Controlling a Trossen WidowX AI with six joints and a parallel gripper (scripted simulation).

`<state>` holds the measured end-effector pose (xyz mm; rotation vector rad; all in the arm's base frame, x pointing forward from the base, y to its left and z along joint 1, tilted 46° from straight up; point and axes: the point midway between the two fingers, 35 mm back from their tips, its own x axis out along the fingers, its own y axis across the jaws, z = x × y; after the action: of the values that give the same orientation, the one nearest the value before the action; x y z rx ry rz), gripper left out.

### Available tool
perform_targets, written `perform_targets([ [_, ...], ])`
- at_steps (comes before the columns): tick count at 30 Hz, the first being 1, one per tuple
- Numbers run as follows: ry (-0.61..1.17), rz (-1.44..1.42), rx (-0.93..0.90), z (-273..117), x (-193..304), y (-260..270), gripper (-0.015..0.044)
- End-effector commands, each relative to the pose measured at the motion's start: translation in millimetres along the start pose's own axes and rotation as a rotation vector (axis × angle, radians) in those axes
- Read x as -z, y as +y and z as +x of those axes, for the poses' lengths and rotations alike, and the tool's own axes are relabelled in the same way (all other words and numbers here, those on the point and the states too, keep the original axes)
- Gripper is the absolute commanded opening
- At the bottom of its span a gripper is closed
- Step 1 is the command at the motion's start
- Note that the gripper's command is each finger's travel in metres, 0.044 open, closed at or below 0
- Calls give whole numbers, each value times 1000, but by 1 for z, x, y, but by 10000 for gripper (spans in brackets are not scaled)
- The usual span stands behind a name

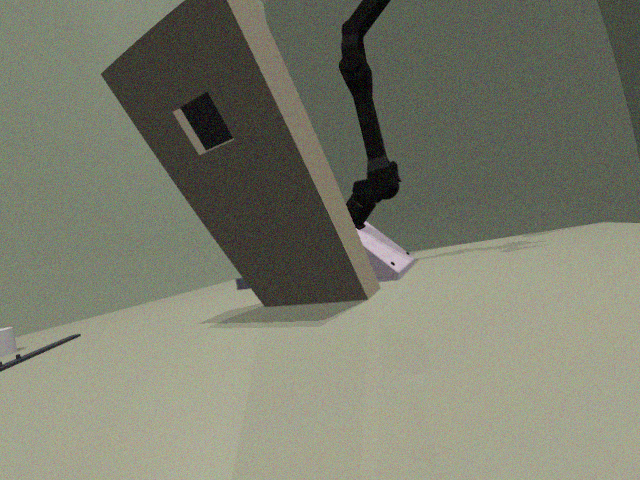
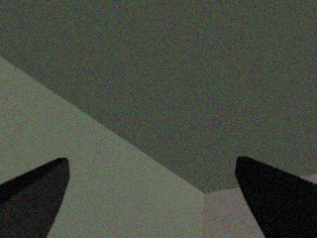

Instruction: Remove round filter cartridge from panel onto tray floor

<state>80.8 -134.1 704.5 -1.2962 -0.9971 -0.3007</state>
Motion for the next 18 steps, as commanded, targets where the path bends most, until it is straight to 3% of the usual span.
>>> perform_targets([
  [1,-1,0,0,0,-1,0,374],
  [11,-76,12,-64,22,-112,17,111],
  [18,-96,81,-237,51,-174,91,103],
])
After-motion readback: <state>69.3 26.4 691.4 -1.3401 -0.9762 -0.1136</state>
